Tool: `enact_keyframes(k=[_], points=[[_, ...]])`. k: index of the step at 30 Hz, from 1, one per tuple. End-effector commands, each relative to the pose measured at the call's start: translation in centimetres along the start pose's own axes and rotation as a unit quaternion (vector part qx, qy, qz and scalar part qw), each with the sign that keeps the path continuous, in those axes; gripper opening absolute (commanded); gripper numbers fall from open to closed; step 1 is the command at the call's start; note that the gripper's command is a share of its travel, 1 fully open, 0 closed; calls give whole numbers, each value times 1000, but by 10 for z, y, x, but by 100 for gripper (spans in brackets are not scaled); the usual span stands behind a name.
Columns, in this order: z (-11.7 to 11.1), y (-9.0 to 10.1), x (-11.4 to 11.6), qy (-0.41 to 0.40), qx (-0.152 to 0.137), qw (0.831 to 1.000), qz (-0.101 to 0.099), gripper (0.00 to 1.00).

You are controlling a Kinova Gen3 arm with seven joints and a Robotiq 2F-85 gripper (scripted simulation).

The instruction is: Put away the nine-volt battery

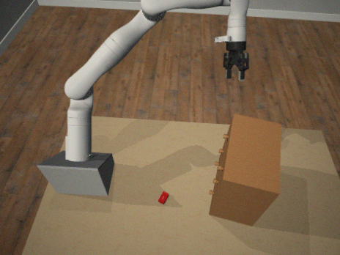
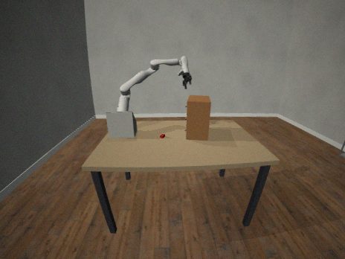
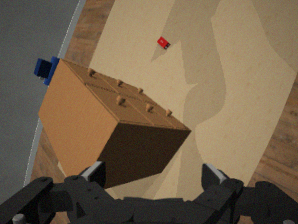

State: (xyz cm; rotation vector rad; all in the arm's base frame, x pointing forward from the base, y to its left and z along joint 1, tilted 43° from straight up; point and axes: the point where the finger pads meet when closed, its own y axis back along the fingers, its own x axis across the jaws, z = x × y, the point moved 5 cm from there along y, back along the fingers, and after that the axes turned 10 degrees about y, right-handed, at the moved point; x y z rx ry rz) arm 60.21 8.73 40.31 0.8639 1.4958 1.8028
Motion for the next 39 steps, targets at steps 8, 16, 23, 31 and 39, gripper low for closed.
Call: enact_keyframes(k=[8, 16, 23, 31, 39], points=[[-2, 0, -6, -16, -4, 1000, 19, 100], [-3, 1, -9, -27, -9, 999, 37, 100], [-3, 1, -11, -38, -13, 998, 55, 100], [-4, 1, -13, -50, -17, 996, 73, 100], [-5, 1, -15, -61, -21, 994, 91, 100]])
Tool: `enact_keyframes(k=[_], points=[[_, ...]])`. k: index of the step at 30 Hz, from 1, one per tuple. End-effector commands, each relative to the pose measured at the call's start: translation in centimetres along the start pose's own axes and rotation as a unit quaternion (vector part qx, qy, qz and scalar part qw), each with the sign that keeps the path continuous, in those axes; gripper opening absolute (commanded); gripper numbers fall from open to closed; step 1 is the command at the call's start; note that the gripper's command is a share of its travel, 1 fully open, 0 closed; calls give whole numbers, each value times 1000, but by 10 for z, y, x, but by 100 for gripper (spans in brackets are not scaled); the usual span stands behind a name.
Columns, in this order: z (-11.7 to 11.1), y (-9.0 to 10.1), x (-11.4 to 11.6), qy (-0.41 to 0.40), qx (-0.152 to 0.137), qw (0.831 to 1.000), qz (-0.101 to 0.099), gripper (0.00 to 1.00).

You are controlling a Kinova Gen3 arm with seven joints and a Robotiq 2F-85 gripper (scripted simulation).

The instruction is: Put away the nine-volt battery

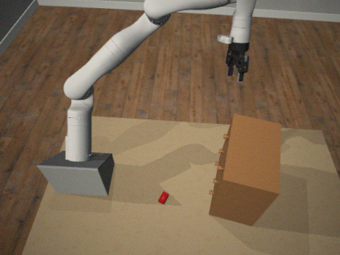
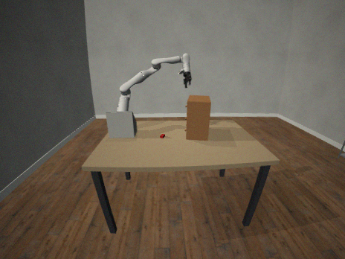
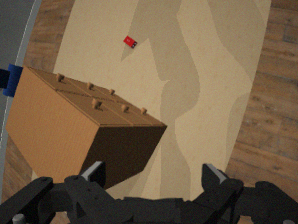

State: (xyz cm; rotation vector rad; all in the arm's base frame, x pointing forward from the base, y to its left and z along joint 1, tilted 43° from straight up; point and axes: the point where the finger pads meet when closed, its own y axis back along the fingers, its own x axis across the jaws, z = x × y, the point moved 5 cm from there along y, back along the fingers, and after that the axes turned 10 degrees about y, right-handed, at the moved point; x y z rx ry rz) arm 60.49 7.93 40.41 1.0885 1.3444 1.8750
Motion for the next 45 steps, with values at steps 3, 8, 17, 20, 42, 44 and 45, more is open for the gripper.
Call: enact_keyframes(k=[3, 8, 17, 20, 42, 44, 45], points=[[-2, 1, -7, -6, -1, 1000, 1, 100], [-2, 2, -9, -17, -5, 1000, 18, 100], [-3, 2, -11, -27, -9, 999, 34, 100], [-3, 2, -11, -27, -9, 999, 34, 100], [-4, 3, -16, -55, -19, 995, 80, 100], [-4, 3, -16, -55, -19, 995, 80, 100], [-4, 3, -16, -55, -19, 995, 80, 100]])
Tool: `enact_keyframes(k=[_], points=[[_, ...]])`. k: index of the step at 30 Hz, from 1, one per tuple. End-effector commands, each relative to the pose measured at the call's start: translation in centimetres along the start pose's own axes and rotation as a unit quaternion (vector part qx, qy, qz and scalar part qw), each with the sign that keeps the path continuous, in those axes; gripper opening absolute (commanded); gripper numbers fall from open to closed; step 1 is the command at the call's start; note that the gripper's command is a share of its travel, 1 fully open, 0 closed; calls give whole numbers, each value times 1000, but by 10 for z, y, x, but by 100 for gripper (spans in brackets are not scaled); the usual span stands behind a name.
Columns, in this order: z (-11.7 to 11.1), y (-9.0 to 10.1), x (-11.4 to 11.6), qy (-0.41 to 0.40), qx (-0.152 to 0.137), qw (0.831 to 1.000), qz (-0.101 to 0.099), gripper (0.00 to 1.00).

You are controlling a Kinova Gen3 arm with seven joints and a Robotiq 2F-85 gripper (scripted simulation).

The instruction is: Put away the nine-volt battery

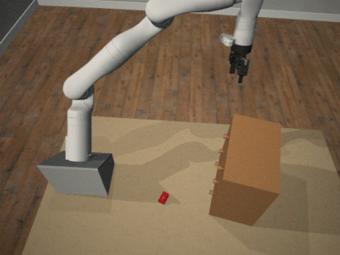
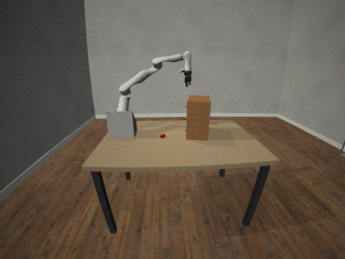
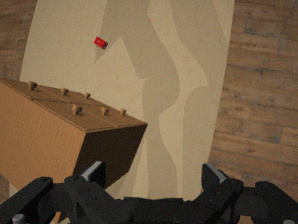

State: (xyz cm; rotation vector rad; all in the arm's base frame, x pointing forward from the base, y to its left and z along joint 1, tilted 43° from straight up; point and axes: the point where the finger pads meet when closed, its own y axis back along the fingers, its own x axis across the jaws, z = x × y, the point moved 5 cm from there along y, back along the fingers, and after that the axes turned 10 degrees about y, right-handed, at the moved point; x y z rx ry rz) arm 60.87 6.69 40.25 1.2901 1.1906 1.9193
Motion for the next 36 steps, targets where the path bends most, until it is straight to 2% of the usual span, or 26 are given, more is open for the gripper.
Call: enact_keyframes(k=[1, 2, 3, 12, 13, 19, 20, 29, 30, 35, 36], points=[[-1, 1, -4, -3, -1, 1000, 0, 100], [-1, 1, -4, -3, -1, 1000, 0, 100], [-1, 2, -5, -11, -4, 1000, 13, 100], [-1, 2, -5, -11, -4, 1000, 13, 100], [-1, 2, -7, -20, -7, 999, 27, 100], [-1, 2, -7, -20, -7, 999, 27, 100], [-1, 2, -8, -27, -10, 999, 39, 100], [-1, 2, -8, -27, -10, 999, 39, 100], [-1, 3, -9, -35, -13, 998, 51, 100], [-1, 3, -9, -35, -13, 998, 51, 100], [-2, 3, -10, -41, -15, 997, 61, 100]])
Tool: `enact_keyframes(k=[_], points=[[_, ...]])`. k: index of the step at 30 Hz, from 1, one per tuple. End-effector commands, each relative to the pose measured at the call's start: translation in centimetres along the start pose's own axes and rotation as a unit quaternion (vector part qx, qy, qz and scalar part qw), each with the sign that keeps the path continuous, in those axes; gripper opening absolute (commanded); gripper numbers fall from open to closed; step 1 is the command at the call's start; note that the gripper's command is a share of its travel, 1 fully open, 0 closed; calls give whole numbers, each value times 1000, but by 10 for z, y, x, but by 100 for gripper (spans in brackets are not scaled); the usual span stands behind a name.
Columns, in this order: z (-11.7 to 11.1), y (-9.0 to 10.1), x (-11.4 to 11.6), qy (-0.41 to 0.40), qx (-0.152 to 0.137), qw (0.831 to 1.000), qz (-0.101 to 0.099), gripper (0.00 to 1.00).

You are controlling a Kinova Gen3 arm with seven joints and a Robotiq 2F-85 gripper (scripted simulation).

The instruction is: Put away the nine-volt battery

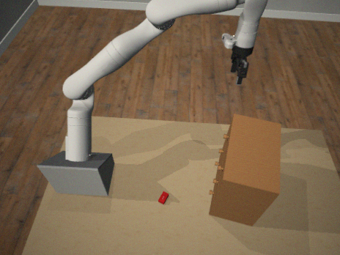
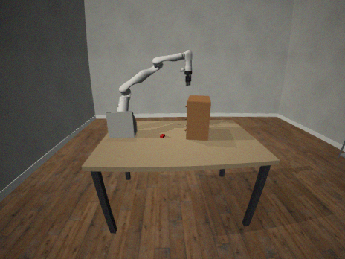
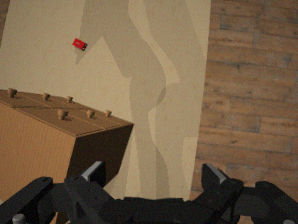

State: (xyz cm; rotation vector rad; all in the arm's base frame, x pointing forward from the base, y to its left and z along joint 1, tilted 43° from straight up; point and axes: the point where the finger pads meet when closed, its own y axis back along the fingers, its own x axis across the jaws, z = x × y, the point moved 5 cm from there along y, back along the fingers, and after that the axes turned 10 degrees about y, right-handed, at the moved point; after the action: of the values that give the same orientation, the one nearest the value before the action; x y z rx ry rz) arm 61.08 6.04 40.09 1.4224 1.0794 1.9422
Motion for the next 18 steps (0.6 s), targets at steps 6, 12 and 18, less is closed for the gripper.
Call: enact_keyframes(k=[6, 12, 18], points=[[-1, 3, -4, -13, -5, 1000, 17, 100], [-1, 3, -5, -18, -7, 999, 26, 100], [-1, 3, -6, -23, -9, 999, 35, 100]])
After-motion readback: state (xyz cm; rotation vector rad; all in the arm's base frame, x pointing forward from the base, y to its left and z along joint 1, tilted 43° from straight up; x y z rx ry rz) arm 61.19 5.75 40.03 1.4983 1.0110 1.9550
